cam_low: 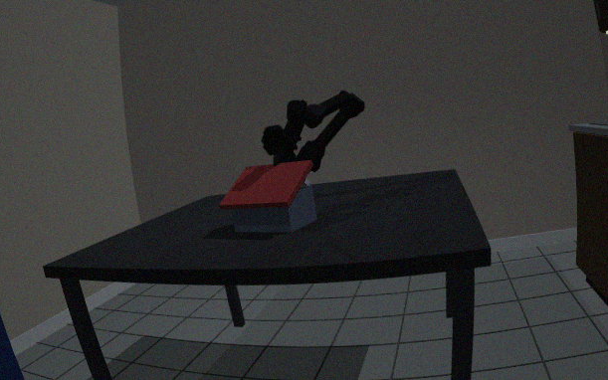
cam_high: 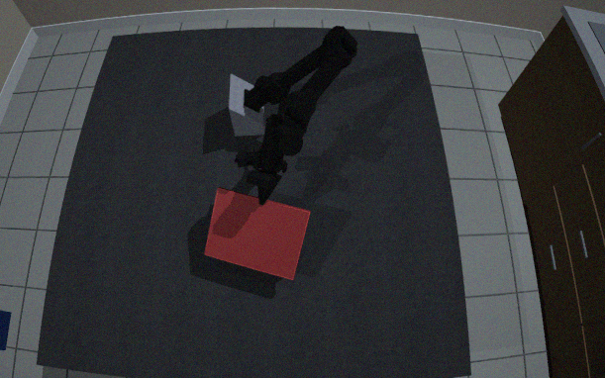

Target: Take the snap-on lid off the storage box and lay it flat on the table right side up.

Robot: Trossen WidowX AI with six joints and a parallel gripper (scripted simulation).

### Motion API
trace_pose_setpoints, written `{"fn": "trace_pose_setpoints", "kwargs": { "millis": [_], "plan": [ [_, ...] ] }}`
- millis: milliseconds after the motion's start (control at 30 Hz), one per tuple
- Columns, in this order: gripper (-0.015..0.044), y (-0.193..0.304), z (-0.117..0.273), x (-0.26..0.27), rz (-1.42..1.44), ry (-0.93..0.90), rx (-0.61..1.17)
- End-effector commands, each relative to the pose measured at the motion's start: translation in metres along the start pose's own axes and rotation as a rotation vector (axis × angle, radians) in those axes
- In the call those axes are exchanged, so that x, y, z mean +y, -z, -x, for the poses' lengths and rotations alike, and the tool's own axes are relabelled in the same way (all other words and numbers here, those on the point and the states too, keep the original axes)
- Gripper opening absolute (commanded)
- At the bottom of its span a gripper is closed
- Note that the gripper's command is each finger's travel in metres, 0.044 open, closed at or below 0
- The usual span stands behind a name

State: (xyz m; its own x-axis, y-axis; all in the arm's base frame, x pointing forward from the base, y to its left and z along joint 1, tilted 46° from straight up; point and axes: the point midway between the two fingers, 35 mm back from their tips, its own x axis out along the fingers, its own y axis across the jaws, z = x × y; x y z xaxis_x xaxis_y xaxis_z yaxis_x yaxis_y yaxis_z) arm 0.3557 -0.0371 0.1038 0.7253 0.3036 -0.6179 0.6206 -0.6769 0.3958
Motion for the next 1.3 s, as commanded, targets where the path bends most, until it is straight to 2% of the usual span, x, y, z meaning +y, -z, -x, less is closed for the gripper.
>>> {"fn": "trace_pose_setpoints", "kwargs": {
  "millis": [0,1267],
  "plan": [
    [0.0,0.001,0.003,0.013,0.004,-0.014,0.002],
    [0.0,0.001,0.022,0.061,0.005,-0.014,0.001]
  ]
}}
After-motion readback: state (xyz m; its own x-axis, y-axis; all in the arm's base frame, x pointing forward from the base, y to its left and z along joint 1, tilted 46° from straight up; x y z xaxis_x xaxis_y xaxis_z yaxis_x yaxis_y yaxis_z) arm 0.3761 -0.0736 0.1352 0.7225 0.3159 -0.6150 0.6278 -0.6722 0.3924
